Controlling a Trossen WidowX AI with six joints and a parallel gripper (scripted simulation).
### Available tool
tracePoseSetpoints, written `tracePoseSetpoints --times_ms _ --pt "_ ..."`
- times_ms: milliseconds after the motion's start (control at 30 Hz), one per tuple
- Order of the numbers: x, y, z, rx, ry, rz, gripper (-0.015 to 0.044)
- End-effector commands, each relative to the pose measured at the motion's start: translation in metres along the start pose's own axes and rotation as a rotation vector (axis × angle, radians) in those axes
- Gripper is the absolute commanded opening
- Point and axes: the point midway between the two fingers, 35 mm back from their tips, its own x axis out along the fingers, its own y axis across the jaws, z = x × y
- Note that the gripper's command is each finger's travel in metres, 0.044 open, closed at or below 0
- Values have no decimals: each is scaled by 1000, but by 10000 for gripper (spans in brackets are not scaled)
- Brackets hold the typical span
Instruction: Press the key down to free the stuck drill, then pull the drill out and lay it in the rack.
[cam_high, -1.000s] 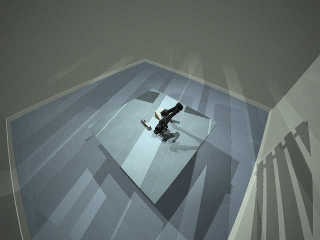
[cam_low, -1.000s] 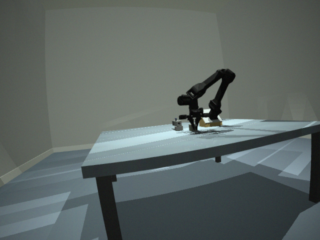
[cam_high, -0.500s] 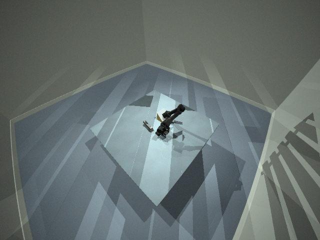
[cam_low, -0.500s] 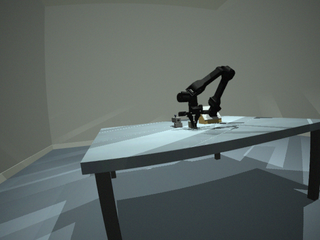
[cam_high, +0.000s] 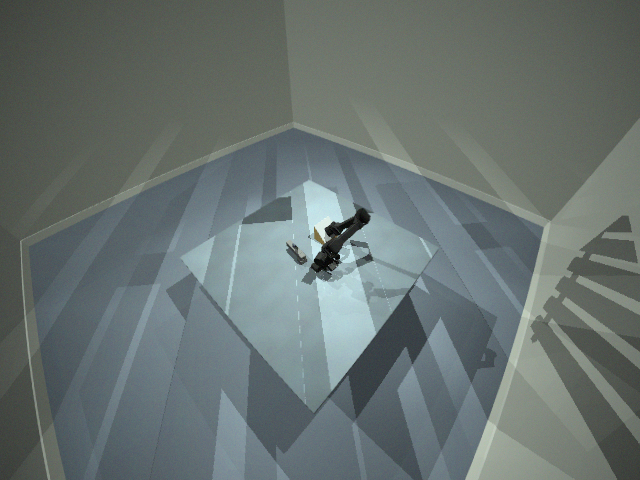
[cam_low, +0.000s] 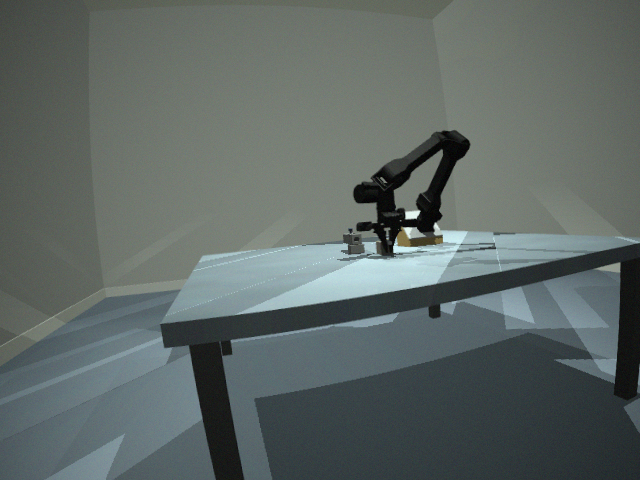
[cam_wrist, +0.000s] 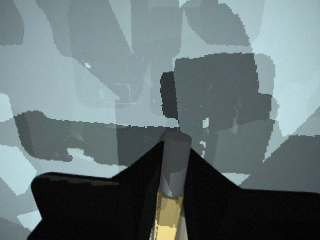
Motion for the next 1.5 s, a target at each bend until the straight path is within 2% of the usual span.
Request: tracePoseSetpoints --times_ms 0,933,1467 --pt "6 1 -5 -9 18 10 0" --pt "6 1 -5 -9 18 10 0" --pt "0 0 0 0 0 0 420"
